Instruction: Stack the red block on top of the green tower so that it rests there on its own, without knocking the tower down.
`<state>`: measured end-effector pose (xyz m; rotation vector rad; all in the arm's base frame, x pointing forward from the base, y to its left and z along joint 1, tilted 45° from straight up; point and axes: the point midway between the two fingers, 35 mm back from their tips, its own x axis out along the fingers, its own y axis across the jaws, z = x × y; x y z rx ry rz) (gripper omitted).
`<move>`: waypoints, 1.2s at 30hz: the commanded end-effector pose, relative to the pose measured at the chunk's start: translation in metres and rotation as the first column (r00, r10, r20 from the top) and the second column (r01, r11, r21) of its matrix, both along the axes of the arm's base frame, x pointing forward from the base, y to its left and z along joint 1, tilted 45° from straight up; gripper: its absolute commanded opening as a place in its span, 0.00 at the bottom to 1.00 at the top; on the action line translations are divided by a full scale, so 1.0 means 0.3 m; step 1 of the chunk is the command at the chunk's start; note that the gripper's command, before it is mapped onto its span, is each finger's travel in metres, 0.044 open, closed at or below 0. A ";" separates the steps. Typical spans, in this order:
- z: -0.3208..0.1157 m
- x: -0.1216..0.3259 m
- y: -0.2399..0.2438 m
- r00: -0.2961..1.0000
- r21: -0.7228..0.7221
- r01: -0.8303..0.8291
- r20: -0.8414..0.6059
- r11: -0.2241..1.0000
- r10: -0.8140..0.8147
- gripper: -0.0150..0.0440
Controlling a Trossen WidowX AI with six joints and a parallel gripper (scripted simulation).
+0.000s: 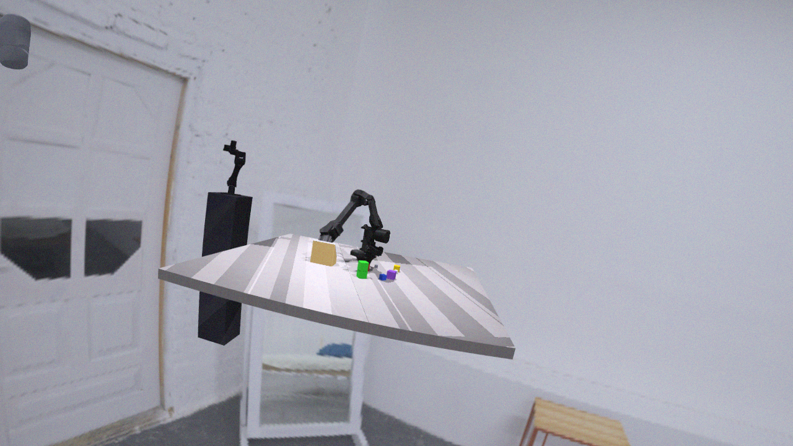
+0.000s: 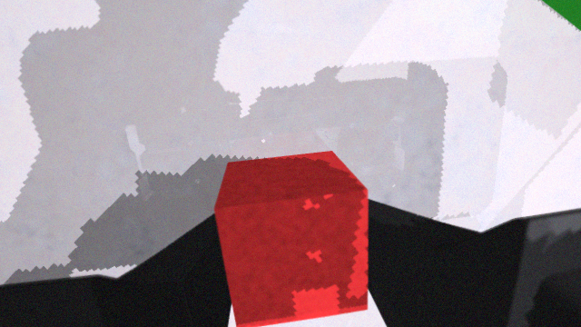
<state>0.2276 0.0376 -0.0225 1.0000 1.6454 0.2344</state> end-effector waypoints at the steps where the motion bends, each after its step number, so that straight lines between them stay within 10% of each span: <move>1: 0.006 0.000 -0.005 1.000 0.002 0.003 -0.003 1.000 -0.003 0.38; 4: 0.028 0.002 -0.029 1.000 0.001 0.003 -0.003 1.000 -0.003 0.25; 36: 0.269 0.005 -0.290 1.000 -0.002 0.003 -0.004 1.000 -0.003 0.25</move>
